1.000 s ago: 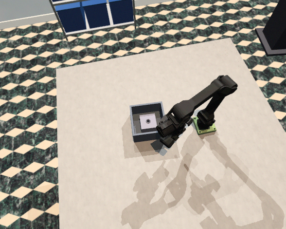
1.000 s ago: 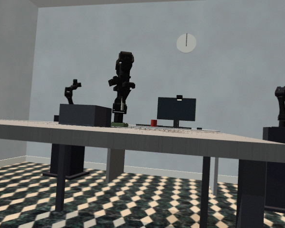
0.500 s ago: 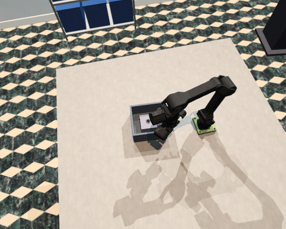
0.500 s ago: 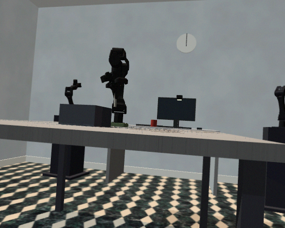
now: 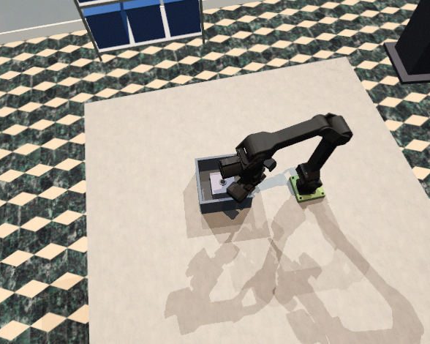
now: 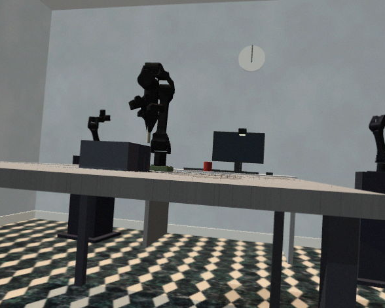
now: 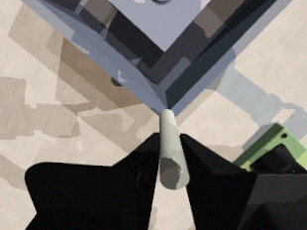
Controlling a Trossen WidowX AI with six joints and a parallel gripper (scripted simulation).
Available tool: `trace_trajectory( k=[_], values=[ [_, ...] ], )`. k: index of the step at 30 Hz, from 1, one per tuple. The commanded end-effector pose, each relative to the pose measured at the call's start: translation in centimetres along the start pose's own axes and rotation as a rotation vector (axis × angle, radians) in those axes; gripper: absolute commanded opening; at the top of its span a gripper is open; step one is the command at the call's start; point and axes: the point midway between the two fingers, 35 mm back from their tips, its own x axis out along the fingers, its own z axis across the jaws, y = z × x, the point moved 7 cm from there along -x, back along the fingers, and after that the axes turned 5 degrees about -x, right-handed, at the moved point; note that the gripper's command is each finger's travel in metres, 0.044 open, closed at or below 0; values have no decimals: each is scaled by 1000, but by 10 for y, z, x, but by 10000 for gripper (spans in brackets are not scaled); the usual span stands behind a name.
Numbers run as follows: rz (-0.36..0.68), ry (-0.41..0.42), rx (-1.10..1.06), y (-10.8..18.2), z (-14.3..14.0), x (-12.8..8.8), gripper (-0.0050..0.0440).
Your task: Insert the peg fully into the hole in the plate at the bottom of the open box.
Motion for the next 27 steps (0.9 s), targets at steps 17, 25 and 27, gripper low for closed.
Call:
trace_trajectory(
  k=[17, 25, 27],
  values=[
    [-8, 2, 5, -56, 6, -5, 0],
    [-8, 2, 5, -76, 6, -5, 0],
    [-8, 2, 5, -82, 5, -5, 0]
  ],
)
